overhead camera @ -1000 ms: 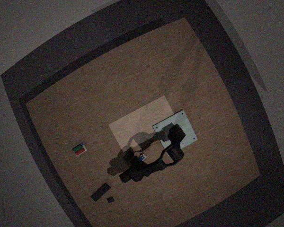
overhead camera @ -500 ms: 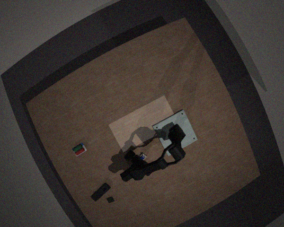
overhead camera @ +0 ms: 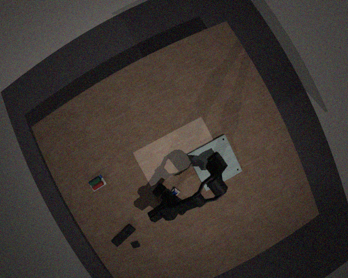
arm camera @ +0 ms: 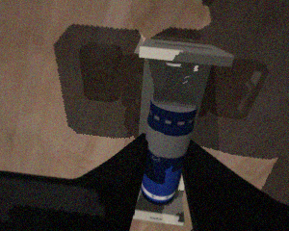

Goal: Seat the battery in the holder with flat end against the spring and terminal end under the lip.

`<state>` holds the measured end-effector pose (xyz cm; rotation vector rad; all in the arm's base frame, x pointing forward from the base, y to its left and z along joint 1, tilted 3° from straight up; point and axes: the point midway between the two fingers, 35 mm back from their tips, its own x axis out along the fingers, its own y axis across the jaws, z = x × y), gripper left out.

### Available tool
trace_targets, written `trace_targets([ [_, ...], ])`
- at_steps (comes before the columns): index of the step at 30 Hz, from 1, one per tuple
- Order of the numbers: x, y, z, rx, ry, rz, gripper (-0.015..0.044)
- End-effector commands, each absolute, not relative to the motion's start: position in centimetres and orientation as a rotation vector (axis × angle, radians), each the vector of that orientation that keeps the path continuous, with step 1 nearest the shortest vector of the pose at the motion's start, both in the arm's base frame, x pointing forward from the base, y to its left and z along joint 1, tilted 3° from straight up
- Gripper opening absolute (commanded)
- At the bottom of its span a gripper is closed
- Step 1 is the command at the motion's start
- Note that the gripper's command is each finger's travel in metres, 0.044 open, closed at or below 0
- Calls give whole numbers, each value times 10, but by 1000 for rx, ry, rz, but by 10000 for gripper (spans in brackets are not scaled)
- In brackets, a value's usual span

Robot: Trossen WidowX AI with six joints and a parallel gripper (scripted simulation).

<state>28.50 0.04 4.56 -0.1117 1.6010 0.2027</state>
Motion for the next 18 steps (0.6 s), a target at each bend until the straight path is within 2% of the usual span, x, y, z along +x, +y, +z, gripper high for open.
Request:
trace_targets([
  [1,284,0,46,-115,1603,205,157],
  [2,284,0,46,-115,1603,205,180],
  [18,284,0,60,-111,1602,203,180],
])
